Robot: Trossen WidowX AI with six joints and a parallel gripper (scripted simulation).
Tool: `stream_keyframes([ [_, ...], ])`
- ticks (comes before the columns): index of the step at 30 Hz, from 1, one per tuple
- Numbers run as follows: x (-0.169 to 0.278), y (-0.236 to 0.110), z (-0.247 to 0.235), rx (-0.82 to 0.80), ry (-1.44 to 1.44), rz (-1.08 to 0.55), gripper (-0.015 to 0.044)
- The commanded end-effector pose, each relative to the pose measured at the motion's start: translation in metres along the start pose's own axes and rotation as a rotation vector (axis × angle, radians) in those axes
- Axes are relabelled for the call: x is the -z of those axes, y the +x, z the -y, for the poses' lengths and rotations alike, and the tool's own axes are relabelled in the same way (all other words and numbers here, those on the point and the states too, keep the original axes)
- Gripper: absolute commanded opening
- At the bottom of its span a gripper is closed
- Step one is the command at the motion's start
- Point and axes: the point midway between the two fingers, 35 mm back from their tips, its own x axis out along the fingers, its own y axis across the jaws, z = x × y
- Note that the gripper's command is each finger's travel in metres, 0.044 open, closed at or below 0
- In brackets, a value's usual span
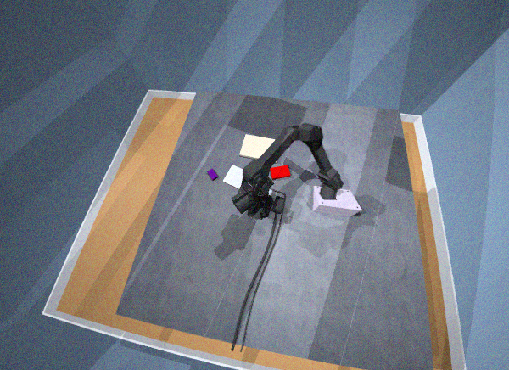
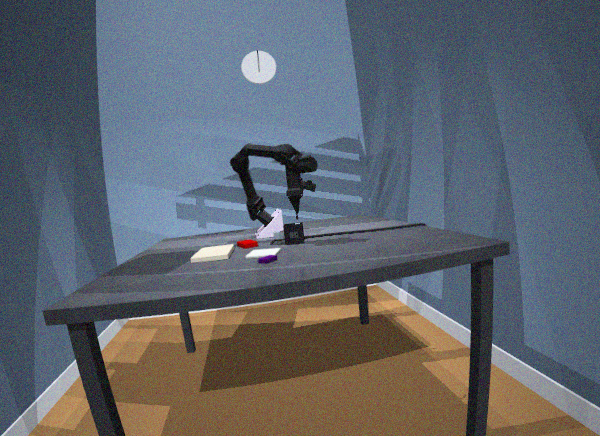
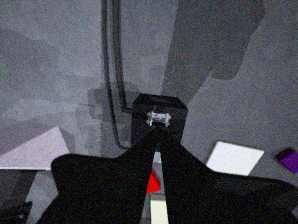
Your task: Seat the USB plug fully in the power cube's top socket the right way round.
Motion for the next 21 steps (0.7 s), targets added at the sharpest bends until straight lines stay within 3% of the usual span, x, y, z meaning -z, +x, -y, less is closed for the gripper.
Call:
stream_keyframes([
  [1, 0.0, 0.0012, 0.0005, 0.002, 0.007, -0.002, 0.0],
  [21, 0.0, 0.0036, 0.0006, 0.002, 0.007, -0.002, 0.0],
])
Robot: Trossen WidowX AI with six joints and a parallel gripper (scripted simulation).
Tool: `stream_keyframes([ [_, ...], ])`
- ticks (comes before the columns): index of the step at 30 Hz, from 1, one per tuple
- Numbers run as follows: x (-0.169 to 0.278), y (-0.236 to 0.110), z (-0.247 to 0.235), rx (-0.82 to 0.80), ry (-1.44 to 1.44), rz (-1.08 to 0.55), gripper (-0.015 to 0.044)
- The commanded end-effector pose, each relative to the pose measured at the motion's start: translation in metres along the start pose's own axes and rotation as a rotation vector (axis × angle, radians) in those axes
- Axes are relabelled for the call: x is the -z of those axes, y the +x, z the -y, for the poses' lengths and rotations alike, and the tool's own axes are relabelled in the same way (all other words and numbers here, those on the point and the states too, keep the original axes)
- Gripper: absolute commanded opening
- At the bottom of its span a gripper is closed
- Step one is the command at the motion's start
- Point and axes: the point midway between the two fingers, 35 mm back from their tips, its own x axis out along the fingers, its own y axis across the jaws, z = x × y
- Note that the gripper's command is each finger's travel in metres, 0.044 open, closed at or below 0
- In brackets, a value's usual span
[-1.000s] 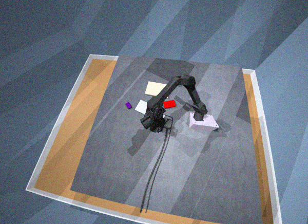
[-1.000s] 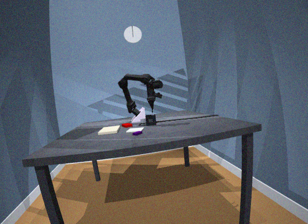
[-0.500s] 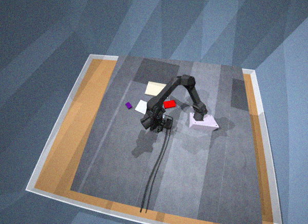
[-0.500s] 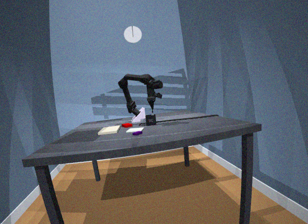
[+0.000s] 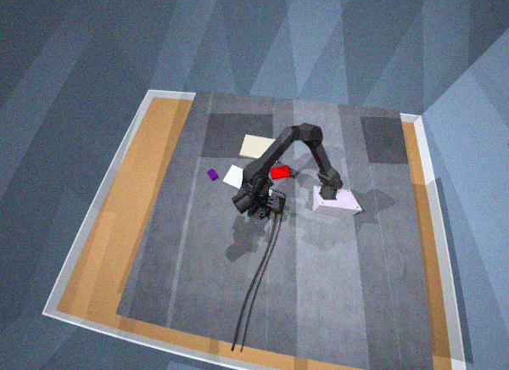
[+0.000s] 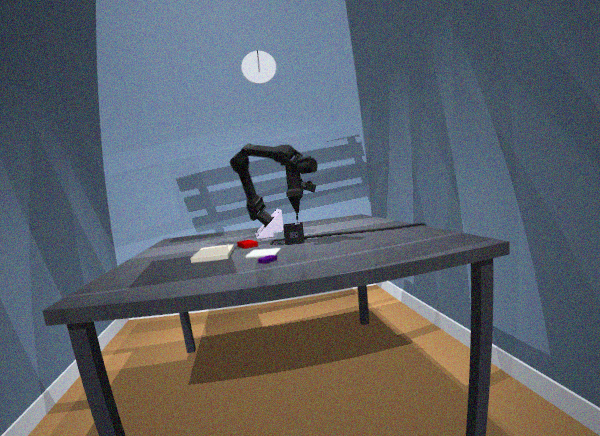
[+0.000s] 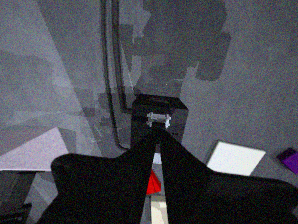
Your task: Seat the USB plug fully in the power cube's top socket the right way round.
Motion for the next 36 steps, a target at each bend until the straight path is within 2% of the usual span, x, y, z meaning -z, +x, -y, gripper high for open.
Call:
stream_keyframes([
  [1, 0.0001, 0.0012, 0.0006, 0.002, 0.004, -0.002, 0.0],
  [36, 0.0001, 0.0054, 0.0006, 0.002, 0.004, -0.002, 0.0],
])
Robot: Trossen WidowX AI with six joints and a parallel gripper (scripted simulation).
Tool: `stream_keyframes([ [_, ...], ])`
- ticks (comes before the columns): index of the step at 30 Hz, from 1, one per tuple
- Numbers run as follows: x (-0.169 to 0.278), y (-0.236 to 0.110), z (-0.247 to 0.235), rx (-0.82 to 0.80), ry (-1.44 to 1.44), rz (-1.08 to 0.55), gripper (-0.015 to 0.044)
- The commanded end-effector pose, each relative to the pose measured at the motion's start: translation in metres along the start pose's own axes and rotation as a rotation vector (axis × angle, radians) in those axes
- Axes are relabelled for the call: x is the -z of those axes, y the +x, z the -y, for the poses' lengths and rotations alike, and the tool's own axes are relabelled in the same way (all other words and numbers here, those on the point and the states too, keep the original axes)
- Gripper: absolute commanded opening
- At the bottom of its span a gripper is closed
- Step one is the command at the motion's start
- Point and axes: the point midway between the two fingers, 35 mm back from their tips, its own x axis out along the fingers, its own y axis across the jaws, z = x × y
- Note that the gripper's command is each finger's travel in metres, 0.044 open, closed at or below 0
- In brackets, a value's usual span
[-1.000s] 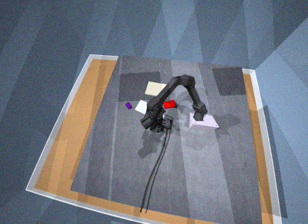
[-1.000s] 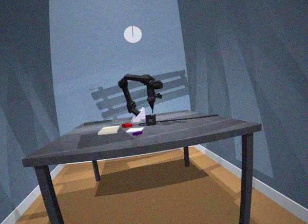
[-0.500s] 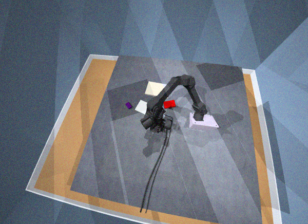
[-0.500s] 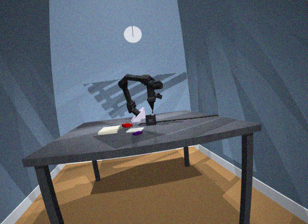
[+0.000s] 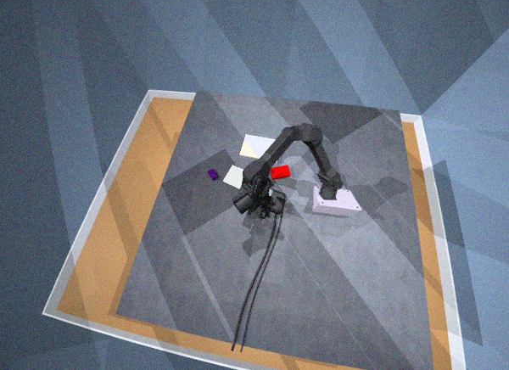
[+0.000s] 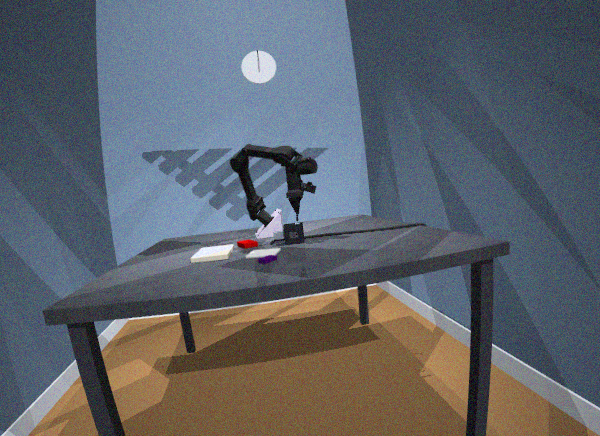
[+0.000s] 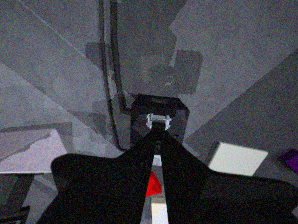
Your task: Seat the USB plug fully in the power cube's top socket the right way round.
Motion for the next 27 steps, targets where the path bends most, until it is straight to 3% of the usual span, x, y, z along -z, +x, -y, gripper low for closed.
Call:
stream_keyframes([
  [1, 0.0001, 0.0012, 0.0005, 0.002, -0.003, -0.002, 0.0],
  [27, 0.0001, 0.0043, 0.0006, 0.002, -0.003, -0.002, 0.0],
])
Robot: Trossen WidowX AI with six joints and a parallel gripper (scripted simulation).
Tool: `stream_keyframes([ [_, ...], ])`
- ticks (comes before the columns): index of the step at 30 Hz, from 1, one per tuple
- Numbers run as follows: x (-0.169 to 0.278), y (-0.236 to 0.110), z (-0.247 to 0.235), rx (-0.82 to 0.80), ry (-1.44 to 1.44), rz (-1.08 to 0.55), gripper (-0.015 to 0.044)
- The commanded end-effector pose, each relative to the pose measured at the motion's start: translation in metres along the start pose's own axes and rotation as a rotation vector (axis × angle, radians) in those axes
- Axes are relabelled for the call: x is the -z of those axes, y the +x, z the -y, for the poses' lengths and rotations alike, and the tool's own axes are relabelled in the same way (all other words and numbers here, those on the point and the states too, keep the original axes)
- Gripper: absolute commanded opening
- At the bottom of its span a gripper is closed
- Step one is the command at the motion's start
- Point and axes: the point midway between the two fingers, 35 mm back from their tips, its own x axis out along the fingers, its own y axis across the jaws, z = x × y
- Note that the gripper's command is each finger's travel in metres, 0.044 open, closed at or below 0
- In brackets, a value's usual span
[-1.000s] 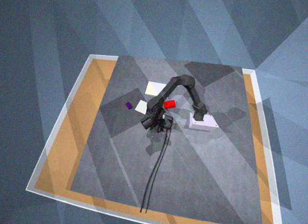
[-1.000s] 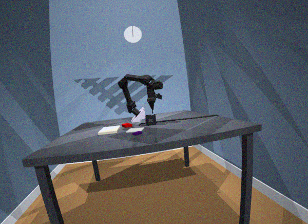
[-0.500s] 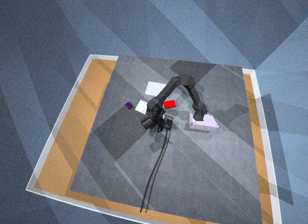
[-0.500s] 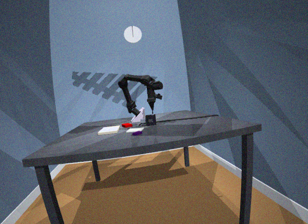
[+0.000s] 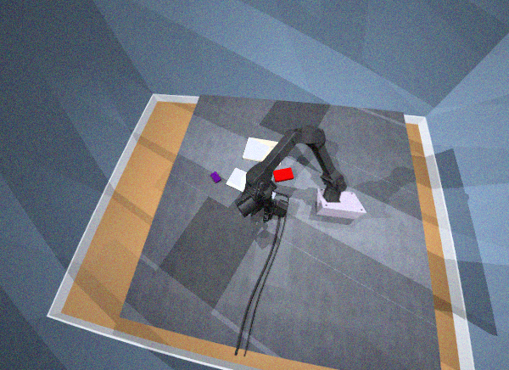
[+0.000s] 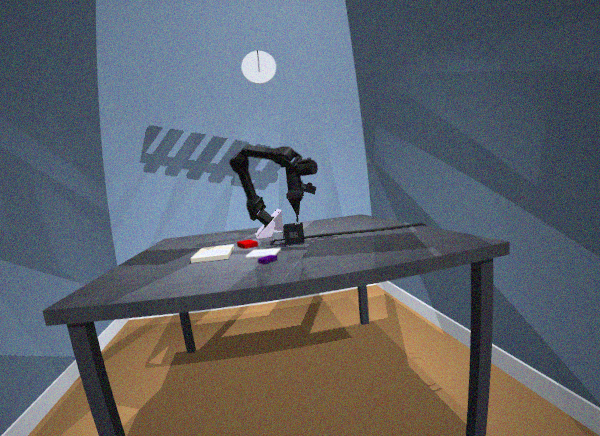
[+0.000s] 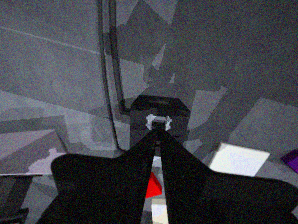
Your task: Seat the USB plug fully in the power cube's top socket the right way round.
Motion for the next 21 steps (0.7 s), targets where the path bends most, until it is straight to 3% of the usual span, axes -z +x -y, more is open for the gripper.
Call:
stream_keyframes([
  [1, 0.0001, 0.0012, 0.0005, 0.002, -0.005, -0.002, 0.0],
  [21, 0.0001, 0.0036, 0.0005, 0.002, -0.005, -0.002, 0.0],
])
